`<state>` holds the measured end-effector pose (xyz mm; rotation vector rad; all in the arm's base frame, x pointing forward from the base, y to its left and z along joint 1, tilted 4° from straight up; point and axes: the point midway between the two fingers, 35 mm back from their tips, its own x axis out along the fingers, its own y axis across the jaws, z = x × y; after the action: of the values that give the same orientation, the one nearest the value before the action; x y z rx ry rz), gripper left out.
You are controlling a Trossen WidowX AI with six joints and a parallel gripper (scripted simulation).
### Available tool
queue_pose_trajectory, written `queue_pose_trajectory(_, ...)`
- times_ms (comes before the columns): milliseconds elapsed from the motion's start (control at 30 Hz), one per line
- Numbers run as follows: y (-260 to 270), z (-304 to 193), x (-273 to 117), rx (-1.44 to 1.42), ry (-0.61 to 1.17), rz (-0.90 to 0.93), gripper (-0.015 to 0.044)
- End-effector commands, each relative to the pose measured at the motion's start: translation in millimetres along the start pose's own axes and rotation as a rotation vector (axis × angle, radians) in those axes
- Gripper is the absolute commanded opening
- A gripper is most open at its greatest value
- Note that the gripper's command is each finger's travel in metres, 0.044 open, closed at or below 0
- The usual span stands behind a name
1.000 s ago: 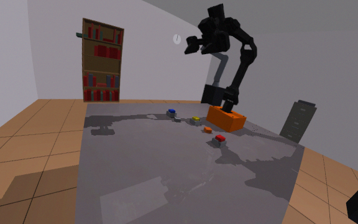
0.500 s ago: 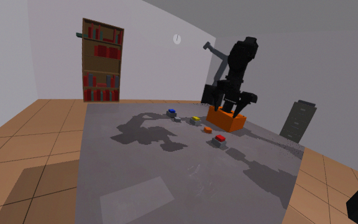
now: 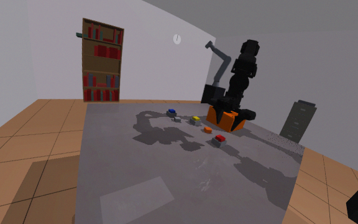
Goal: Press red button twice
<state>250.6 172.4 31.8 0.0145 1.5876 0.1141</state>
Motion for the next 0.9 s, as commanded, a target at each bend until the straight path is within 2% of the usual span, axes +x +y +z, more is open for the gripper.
queue_pose_trajectory(0, -3.9, -6.4, 24.6, 0.003, 0.017, -0.016, 0.0190)
queue_pose_trajectory(233, -3.9, -6.4, 24.6, 0.003, 0.017, -0.016, 0.0020)
queue_pose_trajectory(867, -3.9, -6.3, 35.2, 0.003, 0.017, -0.016, 0.0020)
